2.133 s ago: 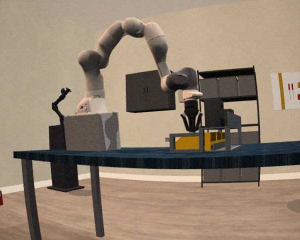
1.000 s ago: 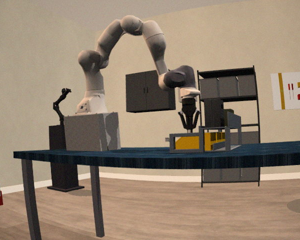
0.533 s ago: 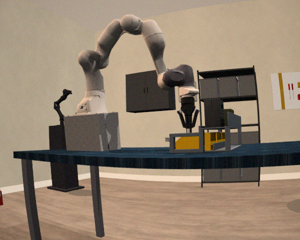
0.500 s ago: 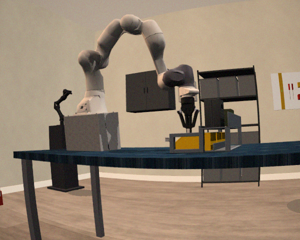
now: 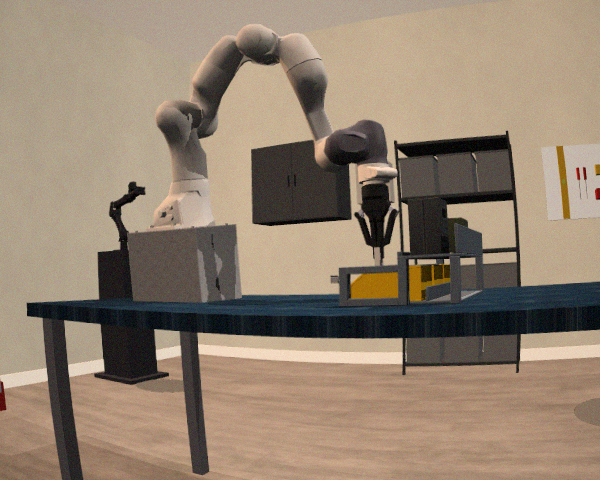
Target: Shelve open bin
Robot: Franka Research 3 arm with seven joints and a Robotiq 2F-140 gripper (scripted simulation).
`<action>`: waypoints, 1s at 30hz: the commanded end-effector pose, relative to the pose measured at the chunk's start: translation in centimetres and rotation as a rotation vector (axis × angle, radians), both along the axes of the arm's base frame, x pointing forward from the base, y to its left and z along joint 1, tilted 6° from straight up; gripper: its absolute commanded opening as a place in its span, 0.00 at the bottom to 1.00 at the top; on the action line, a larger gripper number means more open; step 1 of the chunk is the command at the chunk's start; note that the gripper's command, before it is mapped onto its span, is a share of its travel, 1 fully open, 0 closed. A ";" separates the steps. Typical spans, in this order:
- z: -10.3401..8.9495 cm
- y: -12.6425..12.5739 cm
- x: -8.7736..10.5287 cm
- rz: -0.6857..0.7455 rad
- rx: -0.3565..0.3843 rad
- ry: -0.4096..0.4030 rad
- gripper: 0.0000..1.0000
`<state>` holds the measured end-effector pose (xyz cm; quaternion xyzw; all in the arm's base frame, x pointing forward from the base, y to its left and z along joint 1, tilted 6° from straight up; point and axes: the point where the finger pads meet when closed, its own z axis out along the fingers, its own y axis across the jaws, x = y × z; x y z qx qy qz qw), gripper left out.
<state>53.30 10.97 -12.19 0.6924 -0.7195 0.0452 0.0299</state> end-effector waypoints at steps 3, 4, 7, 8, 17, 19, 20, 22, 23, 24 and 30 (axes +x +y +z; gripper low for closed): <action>1.9 0.1 -0.2 0.003 -0.002 0.007 0.00; 2.2 0.2 -0.2 0.003 -0.002 0.007 0.00; 2.9 0.3 -0.2 0.003 -0.002 0.007 0.00; 3.0 0.3 -0.2 0.003 -0.002 0.007 0.00; 3.4 0.3 -0.2 0.003 -0.002 0.007 0.00; 3.4 0.3 -0.2 0.003 -0.002 0.007 0.00; 3.4 0.3 -0.2 0.003 -0.002 0.007 0.00; 3.4 0.3 -0.2 0.003 -0.002 0.007 0.00; 3.4 0.3 -0.2 0.003 -0.002 0.007 0.00; 3.4 0.3 -0.2 0.003 -0.002 0.007 0.00; 3.4 0.3 -0.2 0.003 -0.002 0.007 0.00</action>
